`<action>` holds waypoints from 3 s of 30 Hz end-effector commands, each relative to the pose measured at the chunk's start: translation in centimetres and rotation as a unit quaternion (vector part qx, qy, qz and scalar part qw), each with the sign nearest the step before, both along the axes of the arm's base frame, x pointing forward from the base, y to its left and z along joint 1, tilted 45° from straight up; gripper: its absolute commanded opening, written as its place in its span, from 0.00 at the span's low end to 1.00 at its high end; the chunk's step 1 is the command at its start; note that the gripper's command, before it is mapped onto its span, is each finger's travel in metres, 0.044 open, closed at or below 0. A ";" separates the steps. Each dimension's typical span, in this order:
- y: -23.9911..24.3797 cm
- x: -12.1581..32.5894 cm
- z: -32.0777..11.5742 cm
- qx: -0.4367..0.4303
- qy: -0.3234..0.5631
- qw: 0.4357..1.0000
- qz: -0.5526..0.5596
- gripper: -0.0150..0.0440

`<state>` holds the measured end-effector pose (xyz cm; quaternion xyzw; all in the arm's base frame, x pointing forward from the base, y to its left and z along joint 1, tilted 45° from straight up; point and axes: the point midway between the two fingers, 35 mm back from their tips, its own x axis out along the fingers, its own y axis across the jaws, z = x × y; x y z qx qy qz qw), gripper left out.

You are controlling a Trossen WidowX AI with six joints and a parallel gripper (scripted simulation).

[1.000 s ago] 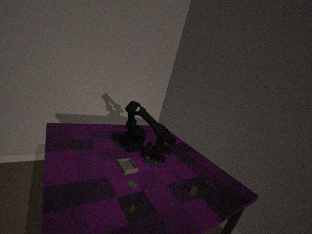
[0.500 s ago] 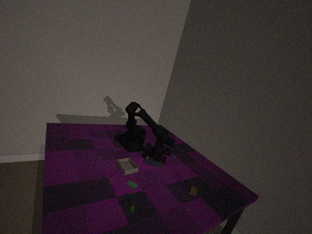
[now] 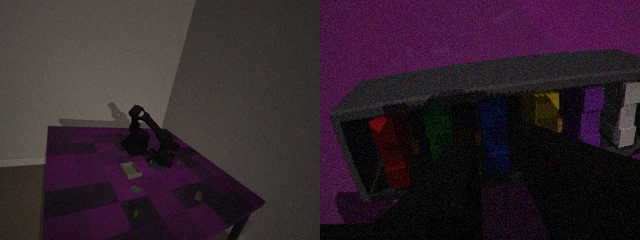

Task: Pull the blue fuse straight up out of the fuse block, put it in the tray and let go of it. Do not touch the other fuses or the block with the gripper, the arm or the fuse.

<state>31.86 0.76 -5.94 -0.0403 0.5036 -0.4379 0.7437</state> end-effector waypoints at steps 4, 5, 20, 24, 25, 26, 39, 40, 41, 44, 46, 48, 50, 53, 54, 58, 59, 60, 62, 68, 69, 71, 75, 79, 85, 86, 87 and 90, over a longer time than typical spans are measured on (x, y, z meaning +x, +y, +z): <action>-0.1 0.0 -0.1 0.000 0.001 1.000 0.000 0.36; -0.1 0.0 -0.1 0.000 0.001 1.000 0.000 0.35; 0.0 0.0 0.0 0.000 0.001 1.000 0.000 0.25; 0.1 0.0 0.1 0.000 0.001 1.000 0.000 0.25; 0.1 0.0 0.1 0.000 0.001 1.000 0.000 0.25; 0.2 0.0 0.2 0.000 0.001 1.000 0.000 0.25; 0.6 -0.1 0.6 0.000 0.001 1.000 0.000 0.25; 0.7 -0.1 0.7 0.000 0.001 1.000 0.000 0.25; 0.7 -0.1 0.7 0.000 0.001 1.000 0.000 0.25; 0.8 -0.1 0.8 0.000 0.001 1.000 0.000 0.25; 0.9 -0.1 0.9 0.000 0.001 1.000 0.001 0.25; 0.9 -0.1 0.9 0.000 0.001 1.000 0.001 0.25; 1.0 -0.1 1.0 0.000 0.001 1.000 0.001 0.25; 1.1 -0.2 1.1 0.000 0.001 1.000 0.001 0.25; 1.2 -0.2 1.1 0.000 0.001 1.000 0.001 0.25; 1.3 -0.2 1.3 0.000 0.001 1.000 0.001 0.25; 1.3 -0.2 1.3 0.000 0.001 1.000 0.001 0.25; 1.4 -0.2 1.3 0.000 0.001 1.000 0.001 0.25; 1.4 -0.2 1.4 0.000 0.001 1.000 0.001 0.25; 1.6 -0.2 1.6 0.000 0.002 1.000 0.001 0.25; 1.7 -0.2 1.6 0.000 0.002 1.000 0.001 0.25; 1.7 -0.3 1.7 0.000 0.002 1.000 0.001 0.25; 1.9 -0.3 1.9 -0.001 0.002 1.000 0.001 0.25; 2.0 -0.3 2.0 -0.001 0.002 1.000 0.001 0.25; 2.2 -0.4 2.2 -0.001 0.002 1.000 0.002 0.25; 2.2 -0.4 2.2 -0.001 0.002 1.000 0.002 0.25; 2.3 -0.4 2.3 -0.001 0.002 1.000 0.002 0.25; 2.4 -0.4 2.4 -0.001 0.002 1.000 0.002 0.25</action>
